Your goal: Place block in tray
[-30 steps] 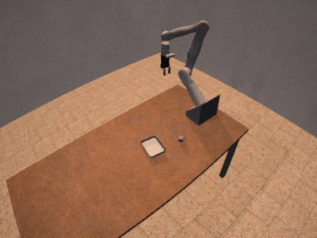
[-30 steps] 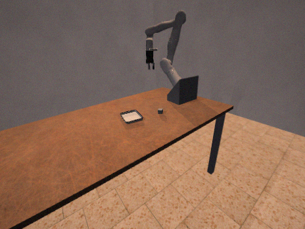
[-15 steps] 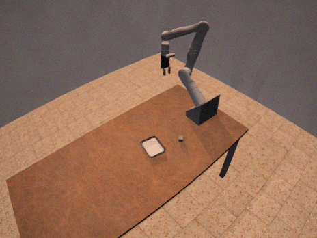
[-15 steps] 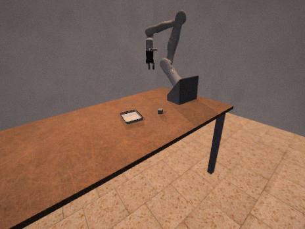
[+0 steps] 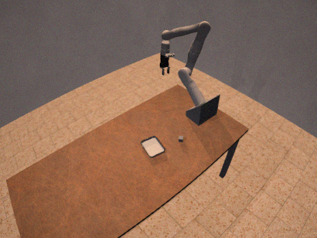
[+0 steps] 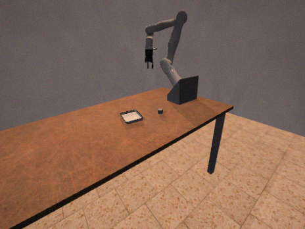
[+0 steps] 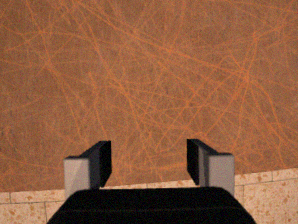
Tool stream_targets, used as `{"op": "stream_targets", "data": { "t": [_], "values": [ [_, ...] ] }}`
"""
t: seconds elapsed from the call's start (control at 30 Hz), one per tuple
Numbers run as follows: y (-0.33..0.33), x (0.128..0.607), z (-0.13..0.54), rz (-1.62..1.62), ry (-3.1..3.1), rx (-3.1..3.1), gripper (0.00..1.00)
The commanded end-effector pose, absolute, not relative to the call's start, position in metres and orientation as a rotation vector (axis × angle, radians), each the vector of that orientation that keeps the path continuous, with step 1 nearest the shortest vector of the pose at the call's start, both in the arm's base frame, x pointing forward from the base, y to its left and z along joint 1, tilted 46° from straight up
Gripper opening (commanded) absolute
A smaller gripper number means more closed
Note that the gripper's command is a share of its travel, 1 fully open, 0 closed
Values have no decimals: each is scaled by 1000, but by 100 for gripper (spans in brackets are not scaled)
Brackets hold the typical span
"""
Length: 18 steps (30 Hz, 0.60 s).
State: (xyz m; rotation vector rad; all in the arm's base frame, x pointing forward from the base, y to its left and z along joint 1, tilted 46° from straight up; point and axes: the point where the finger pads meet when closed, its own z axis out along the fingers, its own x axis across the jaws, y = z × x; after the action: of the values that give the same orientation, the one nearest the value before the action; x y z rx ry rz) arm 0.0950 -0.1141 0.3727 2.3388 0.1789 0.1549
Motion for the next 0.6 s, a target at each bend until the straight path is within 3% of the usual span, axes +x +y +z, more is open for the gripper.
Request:
{"op": "stream_targets", "data": {
  "t": [0.0,0.57],
  "values": [
    [-106,103,375,184,158,2327,100],
    [9,208,357,510,-44,2232,100]
  ]
}}
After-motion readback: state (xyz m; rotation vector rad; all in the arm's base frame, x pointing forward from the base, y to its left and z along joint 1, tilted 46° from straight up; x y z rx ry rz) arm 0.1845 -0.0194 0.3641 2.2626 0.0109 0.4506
